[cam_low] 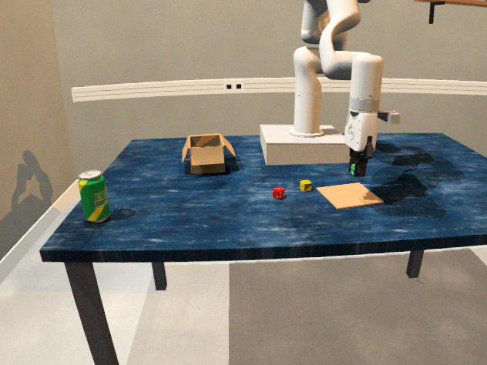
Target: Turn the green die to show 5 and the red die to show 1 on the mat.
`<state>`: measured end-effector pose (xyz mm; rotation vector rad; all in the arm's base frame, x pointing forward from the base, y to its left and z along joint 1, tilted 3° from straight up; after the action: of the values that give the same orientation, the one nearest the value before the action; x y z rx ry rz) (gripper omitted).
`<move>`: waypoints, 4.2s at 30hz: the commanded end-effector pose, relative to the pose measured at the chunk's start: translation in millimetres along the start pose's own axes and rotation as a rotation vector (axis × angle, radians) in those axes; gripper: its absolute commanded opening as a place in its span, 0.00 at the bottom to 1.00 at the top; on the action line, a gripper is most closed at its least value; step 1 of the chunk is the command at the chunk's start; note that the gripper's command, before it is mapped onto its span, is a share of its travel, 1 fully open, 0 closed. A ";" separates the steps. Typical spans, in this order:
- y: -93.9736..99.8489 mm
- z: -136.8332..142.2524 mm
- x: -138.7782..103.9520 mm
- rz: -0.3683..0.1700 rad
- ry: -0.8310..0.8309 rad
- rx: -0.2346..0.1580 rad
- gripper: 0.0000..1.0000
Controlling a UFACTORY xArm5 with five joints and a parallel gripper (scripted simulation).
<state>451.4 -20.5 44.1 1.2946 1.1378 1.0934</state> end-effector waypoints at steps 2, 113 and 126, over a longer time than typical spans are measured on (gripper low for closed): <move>-20.2 2.5 0.9 0.000 0.000 -0.006 0.21; -71.0 2.7 2.5 0.000 0.000 -0.006 0.21; -71.0 2.7 2.5 0.000 0.000 -0.006 0.33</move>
<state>450.5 -18.2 -28.1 1.2928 1.1362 1.0945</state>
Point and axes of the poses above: the point where the finger pads meet when closed, its own y axis back along the fingers, its own z axis across the jaws, x = y × z, the point moved 3 cm from there along y, back along the fingers, and after that the axes turned 5 degrees about -y, right-handed, at the moved point
